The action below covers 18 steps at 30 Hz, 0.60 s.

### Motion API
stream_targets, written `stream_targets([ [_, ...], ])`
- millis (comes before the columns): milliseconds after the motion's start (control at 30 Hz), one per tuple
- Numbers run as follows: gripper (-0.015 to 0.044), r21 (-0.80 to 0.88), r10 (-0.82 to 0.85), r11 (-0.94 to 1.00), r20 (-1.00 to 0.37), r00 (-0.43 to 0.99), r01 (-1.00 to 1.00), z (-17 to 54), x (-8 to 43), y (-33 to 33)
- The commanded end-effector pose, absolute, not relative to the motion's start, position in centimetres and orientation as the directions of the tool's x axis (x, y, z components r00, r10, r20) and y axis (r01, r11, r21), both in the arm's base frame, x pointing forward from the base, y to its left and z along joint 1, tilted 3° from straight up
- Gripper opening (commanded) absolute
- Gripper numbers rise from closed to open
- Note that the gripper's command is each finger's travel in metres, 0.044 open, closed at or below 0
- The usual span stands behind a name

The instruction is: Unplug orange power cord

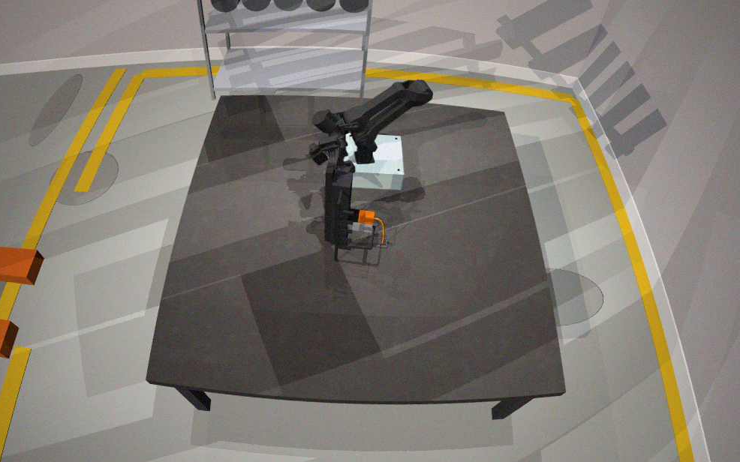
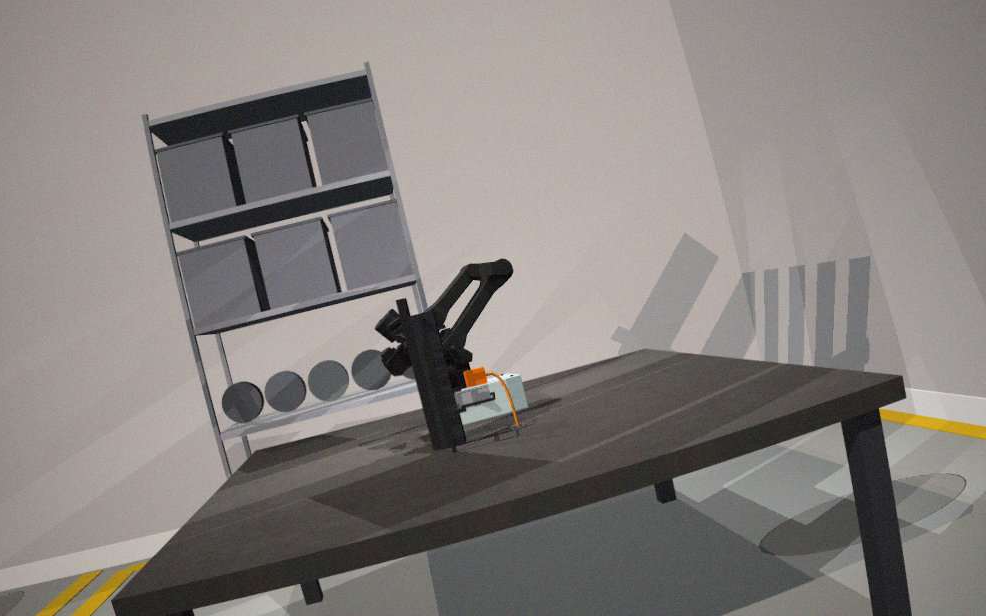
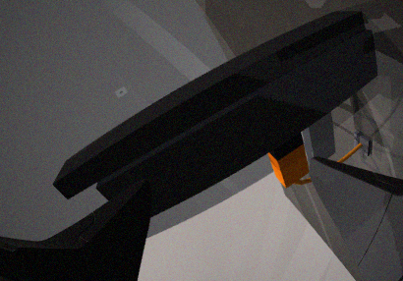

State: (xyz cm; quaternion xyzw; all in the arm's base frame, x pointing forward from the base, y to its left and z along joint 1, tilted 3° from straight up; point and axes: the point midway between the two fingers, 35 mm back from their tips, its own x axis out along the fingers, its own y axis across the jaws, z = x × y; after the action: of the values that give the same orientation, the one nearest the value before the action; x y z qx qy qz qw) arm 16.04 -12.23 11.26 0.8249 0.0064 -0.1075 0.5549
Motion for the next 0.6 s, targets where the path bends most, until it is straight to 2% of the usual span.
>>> stream_targets([
  [0, 0.0374, 0.915, -0.109, -0.381, -0.185, 0.977, 0.131, 11.3, 16.1, -12.3],
  [267, 0.0164, 0.959, -0.135, -0.187, -0.240, 0.961, 0.213, 13.3, 16.9, -14.2],
  [567, 0.0160, 0.946, -0.177, 0.079, -0.297, 0.938, 0.315, 16.1, 18.4, -16.7],
])
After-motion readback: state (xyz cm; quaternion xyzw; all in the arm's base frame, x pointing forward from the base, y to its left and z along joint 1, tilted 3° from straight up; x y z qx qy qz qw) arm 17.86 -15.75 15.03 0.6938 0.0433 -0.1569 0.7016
